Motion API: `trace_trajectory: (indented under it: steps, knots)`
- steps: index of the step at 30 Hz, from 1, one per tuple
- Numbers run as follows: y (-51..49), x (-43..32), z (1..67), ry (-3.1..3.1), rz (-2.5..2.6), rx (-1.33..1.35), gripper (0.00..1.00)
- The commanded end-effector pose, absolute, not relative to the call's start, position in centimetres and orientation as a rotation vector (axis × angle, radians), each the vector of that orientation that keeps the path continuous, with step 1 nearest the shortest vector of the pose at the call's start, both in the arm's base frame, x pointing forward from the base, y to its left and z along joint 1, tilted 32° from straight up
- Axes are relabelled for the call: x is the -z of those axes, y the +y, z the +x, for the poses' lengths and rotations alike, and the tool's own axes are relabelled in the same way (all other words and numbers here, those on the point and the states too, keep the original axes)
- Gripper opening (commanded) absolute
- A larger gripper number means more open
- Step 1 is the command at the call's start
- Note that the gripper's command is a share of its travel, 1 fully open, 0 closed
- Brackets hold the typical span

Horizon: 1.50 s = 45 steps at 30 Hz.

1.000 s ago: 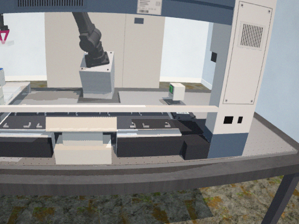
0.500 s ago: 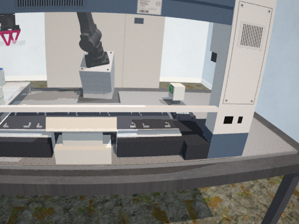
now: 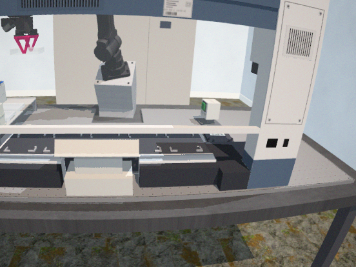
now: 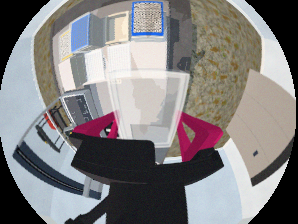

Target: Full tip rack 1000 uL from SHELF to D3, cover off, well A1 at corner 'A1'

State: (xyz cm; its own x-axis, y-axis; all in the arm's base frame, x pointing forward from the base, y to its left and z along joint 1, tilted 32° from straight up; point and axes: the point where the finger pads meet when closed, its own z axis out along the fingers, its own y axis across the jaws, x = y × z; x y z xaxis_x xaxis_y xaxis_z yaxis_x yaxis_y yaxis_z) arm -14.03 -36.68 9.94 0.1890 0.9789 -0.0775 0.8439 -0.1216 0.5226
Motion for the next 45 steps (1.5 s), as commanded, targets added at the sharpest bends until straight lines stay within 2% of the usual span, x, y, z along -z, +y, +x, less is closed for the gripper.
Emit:
trace_trajectory:
  steps: [1, 19, 45]
  knots:
    - [-35.3, -10.7, -14.9, 1.706, 2.008, -0.339, 0.0]
    - [-29.1, -9.4, -13.4, 1.7, 2.014, -0.379, 0.0]
    - [-32.3, -18.2, -2.9, 1.715, 1.978, -0.32, 0.0]
